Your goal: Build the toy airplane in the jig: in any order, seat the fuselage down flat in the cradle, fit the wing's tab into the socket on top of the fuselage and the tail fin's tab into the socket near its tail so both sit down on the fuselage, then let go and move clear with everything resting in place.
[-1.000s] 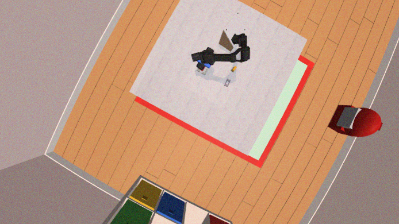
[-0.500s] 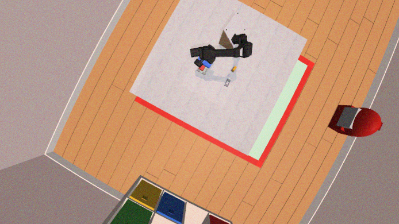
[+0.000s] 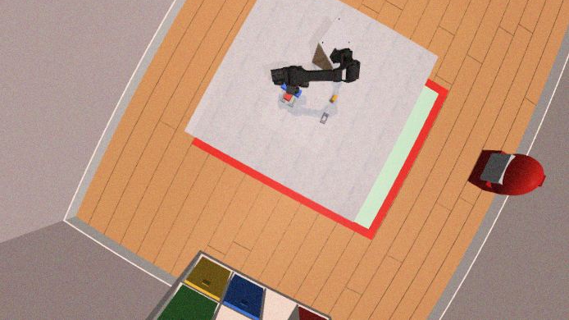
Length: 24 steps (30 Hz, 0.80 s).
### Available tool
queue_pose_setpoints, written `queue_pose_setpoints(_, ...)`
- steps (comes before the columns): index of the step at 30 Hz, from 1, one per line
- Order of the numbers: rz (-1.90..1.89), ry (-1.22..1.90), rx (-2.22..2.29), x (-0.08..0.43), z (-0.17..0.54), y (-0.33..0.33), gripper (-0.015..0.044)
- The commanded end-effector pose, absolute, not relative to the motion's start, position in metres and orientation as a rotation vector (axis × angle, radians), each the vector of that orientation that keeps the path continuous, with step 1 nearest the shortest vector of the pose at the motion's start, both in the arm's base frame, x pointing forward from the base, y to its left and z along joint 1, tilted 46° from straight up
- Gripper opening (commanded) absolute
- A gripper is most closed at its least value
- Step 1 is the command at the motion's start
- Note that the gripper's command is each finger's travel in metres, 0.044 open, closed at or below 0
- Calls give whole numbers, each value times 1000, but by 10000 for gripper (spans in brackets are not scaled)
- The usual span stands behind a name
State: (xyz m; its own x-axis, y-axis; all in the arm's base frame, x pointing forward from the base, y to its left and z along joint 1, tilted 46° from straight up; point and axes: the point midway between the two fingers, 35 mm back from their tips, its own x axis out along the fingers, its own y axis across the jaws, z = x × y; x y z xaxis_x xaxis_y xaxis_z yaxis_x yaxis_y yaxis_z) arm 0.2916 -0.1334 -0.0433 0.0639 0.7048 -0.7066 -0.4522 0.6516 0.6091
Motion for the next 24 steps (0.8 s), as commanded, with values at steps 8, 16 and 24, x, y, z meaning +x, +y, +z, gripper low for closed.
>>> queue_pose_setpoints(8, 543, 1450, 677, 292, -42, -135, 440)
queue_pose_setpoints(16, 535, 1455, 679, 293, -28, -124, 440)
queue_pose_setpoints(24, 497, 1476, 699, 282, 45, -58, 440)
